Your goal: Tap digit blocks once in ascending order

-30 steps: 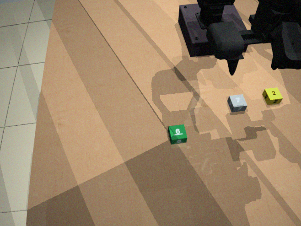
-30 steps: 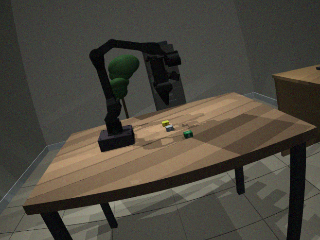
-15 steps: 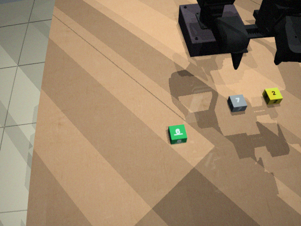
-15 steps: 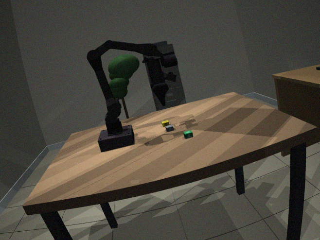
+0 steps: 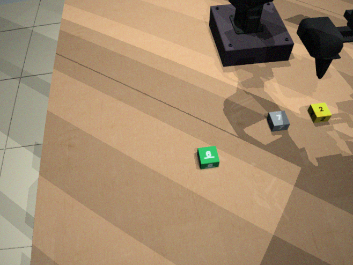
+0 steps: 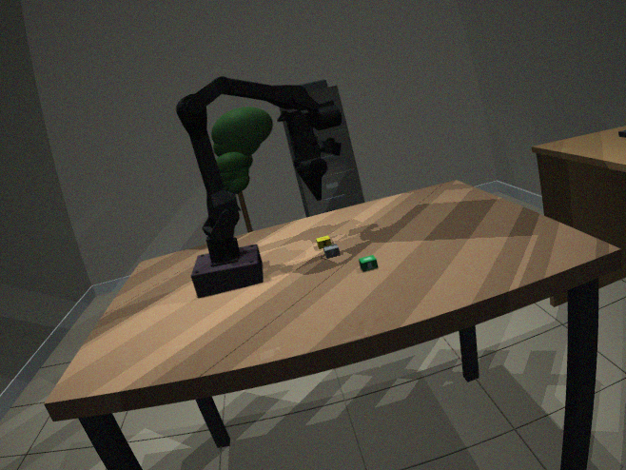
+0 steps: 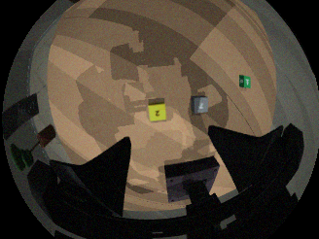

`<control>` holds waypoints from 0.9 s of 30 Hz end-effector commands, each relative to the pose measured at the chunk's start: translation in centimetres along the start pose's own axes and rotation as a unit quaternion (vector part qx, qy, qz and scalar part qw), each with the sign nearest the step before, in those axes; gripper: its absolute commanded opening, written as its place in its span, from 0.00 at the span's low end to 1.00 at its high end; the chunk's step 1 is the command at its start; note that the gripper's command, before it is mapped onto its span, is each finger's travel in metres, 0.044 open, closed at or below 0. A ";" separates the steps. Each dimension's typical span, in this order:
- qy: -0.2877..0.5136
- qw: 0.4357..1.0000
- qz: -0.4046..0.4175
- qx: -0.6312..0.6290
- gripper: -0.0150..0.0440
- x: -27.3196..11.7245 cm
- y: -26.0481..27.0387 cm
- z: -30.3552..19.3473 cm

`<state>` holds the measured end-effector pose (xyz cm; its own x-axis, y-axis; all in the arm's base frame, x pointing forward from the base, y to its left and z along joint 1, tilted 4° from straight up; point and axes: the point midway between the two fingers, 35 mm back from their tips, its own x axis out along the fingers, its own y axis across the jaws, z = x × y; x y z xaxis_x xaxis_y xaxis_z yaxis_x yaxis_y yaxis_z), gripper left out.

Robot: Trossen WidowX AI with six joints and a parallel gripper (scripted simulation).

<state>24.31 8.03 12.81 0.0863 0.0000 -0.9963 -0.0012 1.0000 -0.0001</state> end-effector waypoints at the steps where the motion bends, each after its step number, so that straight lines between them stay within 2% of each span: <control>1: 0.000 1.000 -0.004 0.006 0.93 0.1 1.0 0.1; 19: 0.000 1.000 -0.004 0.006 0.93 0.1 1.0 0.1; 21: 0.000 1.000 -0.004 0.006 0.84 1.2 1.0 0.2; 25: 0.000 1.000 -0.004 0.006 0.67 7.2 1.0 0.2; 27: 0.000 1.000 -0.004 0.006 0.58 8.2 0.9 0.0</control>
<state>25.27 9.24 7.11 0.0994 0.0025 -0.9950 0.0128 0.9999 0.0038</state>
